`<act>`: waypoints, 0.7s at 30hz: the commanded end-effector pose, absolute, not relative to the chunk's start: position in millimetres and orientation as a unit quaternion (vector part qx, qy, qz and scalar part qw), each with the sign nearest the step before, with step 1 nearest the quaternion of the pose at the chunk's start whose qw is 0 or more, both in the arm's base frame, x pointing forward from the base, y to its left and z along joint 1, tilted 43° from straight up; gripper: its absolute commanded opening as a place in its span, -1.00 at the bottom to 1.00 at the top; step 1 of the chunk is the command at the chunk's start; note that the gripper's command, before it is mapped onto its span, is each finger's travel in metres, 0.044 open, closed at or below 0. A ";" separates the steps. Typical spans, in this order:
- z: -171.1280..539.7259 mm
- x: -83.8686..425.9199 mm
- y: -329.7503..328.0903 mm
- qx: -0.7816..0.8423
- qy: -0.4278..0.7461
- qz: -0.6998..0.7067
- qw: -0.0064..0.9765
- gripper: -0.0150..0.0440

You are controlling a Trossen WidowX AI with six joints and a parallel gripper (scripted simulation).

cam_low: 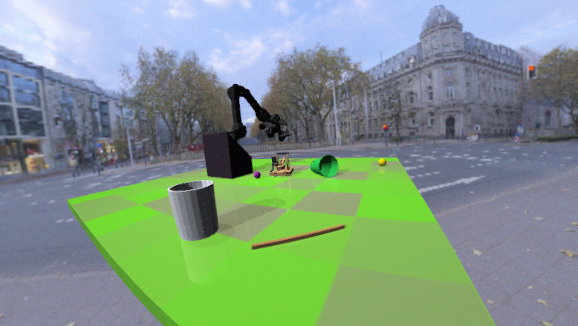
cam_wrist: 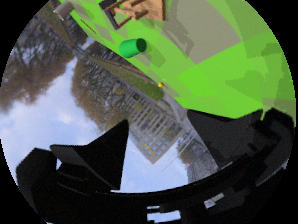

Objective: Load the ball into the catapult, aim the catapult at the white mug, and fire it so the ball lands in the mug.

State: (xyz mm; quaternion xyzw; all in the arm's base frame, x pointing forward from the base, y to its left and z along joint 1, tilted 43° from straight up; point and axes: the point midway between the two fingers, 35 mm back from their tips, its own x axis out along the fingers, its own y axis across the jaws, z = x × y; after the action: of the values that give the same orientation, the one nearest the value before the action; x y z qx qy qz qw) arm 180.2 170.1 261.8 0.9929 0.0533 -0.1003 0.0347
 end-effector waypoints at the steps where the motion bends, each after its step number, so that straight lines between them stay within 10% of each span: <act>1: 261.3 180.6 170.2 0.993 0.053 -0.102 0.035 0.95; 21: 201.8 220.4 171.2 0.963 0.044 -0.264 0.017 1.00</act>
State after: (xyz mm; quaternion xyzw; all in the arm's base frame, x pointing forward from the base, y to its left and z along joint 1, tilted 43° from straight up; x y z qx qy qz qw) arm 213.8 172.1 212.7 0.9714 0.0478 -0.2308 0.0278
